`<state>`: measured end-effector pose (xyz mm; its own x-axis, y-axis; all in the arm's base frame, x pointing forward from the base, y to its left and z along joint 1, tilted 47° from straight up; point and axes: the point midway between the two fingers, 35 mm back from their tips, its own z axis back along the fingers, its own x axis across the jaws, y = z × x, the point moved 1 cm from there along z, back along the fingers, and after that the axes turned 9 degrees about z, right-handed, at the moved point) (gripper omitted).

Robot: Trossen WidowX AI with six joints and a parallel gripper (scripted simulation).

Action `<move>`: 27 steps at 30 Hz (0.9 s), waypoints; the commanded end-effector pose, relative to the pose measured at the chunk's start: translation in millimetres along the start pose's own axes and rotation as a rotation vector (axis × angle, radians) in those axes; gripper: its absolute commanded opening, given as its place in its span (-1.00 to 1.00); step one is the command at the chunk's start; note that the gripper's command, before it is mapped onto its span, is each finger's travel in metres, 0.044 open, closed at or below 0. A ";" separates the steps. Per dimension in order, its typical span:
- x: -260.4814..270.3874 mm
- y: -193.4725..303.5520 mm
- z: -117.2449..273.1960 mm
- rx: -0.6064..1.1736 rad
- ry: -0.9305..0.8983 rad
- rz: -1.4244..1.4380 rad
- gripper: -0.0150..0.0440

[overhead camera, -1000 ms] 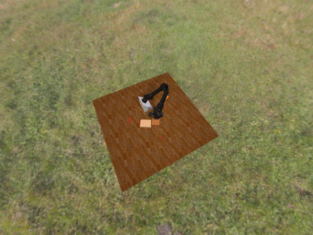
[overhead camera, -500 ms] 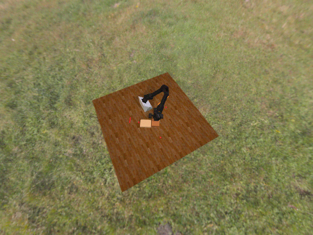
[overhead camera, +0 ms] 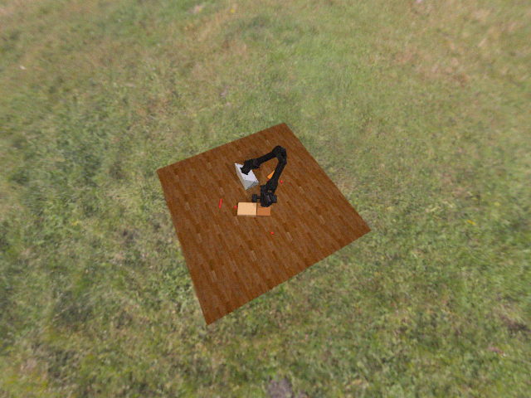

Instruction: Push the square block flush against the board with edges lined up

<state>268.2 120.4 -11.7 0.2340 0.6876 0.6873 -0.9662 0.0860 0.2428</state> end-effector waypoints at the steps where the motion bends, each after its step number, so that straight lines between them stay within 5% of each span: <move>1: 0.6 4.6 -0.8 0.001 0.005 0.003 -0.49; 27: 7.5 45.8 -1.4 0.004 0.005 0.002 -0.49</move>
<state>230.1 129.3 3.1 0.2290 0.6905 0.6861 -0.9672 0.0819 0.2405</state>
